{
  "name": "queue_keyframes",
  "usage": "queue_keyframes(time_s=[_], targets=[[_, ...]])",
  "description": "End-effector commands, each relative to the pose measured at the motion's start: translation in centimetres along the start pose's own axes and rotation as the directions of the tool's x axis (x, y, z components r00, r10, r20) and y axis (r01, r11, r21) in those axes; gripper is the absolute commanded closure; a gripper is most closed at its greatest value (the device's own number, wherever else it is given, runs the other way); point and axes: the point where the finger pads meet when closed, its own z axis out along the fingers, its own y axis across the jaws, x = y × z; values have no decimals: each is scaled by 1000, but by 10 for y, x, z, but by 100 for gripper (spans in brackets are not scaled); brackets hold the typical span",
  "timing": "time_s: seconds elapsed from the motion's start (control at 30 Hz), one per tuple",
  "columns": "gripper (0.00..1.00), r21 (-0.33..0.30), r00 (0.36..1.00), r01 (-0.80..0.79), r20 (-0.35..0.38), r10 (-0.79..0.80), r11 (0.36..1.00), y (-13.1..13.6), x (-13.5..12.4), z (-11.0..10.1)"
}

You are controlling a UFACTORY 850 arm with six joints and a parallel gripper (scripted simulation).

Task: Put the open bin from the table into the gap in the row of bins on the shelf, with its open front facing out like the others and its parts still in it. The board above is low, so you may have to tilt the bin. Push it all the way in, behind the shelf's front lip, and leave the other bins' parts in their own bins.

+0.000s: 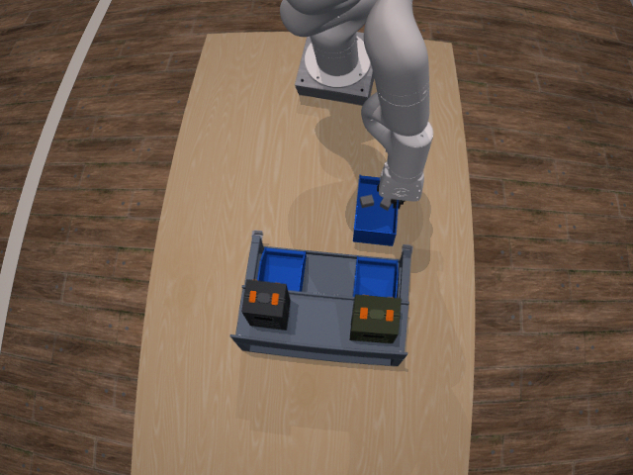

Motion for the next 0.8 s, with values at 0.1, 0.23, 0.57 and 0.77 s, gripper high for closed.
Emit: queue_keyframes(time_s=[0.1, 0.23, 0.57, 0.77], targets=[[100, -2, 1000, 15, 1, -15, 1000, -1, 0, 0], [100, -2, 1000, 15, 1, -15, 1000, -1, 0, 0], [100, -2, 1000, 15, 1, -15, 1000, -16, 3, 0], [100, -2, 1000, 15, 1, -15, 1000, -16, 3, 0]])
